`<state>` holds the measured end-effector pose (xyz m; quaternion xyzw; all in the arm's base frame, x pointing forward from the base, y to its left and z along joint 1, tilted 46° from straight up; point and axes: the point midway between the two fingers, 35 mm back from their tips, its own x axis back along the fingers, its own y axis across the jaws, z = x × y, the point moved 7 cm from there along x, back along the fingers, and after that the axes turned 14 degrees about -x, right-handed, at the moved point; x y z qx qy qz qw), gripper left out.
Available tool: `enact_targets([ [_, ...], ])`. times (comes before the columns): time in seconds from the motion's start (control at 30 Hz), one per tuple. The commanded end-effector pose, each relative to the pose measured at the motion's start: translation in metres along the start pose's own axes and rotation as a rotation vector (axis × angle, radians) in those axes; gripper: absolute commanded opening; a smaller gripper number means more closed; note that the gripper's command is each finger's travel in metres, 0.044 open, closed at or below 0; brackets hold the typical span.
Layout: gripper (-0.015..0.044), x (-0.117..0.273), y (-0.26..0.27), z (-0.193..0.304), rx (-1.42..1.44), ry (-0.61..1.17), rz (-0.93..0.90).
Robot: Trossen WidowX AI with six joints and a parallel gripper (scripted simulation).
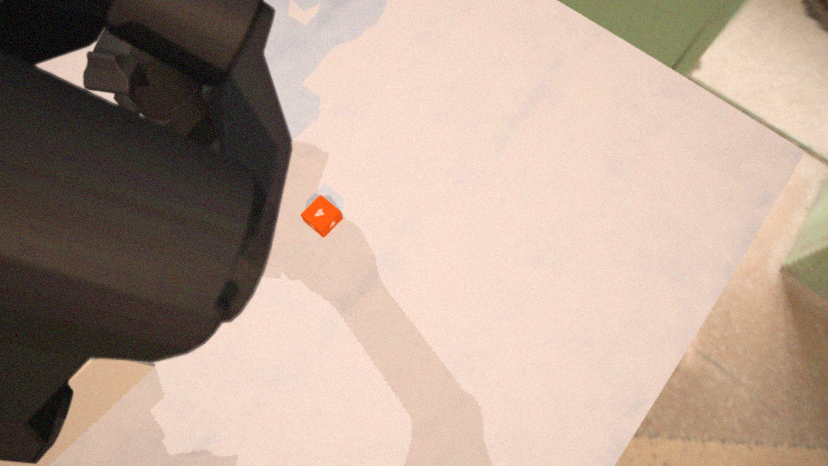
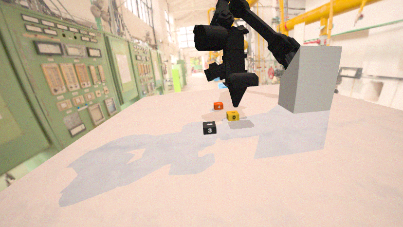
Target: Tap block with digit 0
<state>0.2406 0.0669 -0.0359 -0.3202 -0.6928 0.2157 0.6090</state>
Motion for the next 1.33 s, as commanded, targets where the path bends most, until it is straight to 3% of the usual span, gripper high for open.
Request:
enact_targets([
  [0.0,0.002,-0.007,-0.001,0.001,0.007,0.0,0.007],
  [0.47,0.002,-0.022,-0.001,0.001,0.006,0.0,0.008],
  [0.7,0.002,0.008,-0.001,0.001,0.006,0.0,0.007],
  [0.93,0.0204,0.047,0.067,0.003,0.011,0.001,-0.019],
  [1.17,0.0387,0.091,0.14,0.038,0.006,0.002,-0.008],
  [1.3,0.04,0.092,0.142,0.039,0.005,0.002,-0.007],
])
